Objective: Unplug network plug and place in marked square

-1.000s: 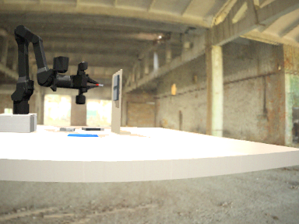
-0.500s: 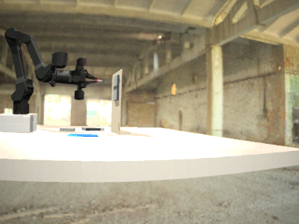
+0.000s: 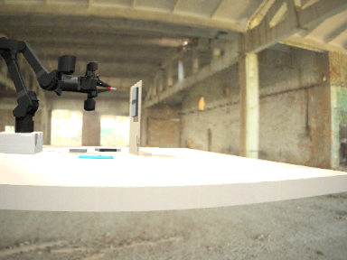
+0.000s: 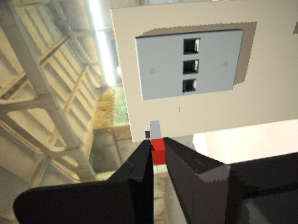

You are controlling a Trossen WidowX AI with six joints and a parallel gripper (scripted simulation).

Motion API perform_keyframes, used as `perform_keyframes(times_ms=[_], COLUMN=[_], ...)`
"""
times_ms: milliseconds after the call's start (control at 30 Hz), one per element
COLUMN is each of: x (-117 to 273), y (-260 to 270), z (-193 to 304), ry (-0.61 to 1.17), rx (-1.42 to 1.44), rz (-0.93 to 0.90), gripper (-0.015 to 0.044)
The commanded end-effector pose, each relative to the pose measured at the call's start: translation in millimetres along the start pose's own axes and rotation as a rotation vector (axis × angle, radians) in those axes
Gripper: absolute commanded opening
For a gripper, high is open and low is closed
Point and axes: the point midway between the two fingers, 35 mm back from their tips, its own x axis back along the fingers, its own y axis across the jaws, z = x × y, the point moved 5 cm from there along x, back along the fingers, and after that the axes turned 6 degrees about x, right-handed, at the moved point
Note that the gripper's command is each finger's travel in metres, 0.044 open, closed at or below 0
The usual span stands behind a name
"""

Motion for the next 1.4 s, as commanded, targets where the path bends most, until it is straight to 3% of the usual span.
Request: perform_keyframes(times_ms=[0, 567, 1167, 1367], x=[1, 2, 42, 44], y=[2, -60, -117, -119], z=[-2, -47, -76, -76], ry=[-0.010, -0.306, -0.605, -0.615], rx=[-0.006, -0.221, -0.363, -0.366], rz=[0.009, 0.444, 0.950, 0.969], gripper=[0.0000, 0.0000, 0.0000, 0.0000])
